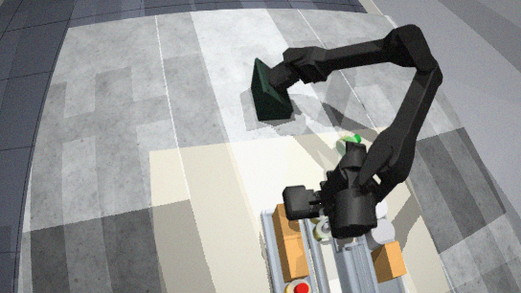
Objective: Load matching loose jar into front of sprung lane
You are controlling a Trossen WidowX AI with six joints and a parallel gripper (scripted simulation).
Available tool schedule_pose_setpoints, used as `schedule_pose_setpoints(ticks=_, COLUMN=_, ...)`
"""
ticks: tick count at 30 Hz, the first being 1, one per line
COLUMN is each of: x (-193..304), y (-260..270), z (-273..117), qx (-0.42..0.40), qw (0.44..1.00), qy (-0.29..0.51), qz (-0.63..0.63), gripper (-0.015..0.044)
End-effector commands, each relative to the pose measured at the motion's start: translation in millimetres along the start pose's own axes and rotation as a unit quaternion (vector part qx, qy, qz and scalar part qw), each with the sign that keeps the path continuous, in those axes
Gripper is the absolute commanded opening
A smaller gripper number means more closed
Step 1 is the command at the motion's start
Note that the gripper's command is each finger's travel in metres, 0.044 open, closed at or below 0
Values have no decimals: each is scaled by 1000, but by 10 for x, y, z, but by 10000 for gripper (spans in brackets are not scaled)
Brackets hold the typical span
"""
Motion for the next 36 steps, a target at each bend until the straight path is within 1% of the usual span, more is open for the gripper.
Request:
schedule_pose_setpoints(ticks=1, x=-4, y=11, z=4, qx=-4, qw=1000, qy=-4, qz=-4, gripper=0)
schedule_pose_setpoints(ticks=17, x=23, y=-4, z=1, qx=-4, qw=1000, qy=-4, qz=-4, gripper=0)
schedule_pose_setpoints(ticks=28, x=14, y=-6, z=0, qx=-4, qw=1000, qy=-4, qz=-4, gripper=289)
schedule_pose_setpoints(ticks=32, x=13, y=-8, z=-25, qx=-3, qw=1000, qy=-4, qz=-4, gripper=294)
schedule_pose_setpoints(ticks=36, x=14, y=-12, z=-149, qx=-3, qw=1000, qy=-4, qz=-4, gripper=294)
Point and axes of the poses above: the point midway between the two fingers, 35 mm back from their tips, its own z axis out along the fingers, its own y axis across the jaws, x = y × z, the point moved 6 cm from there along -z, back along the fingers, and after that the axes turned 11 degrees about -z, right-handed, at the moved point
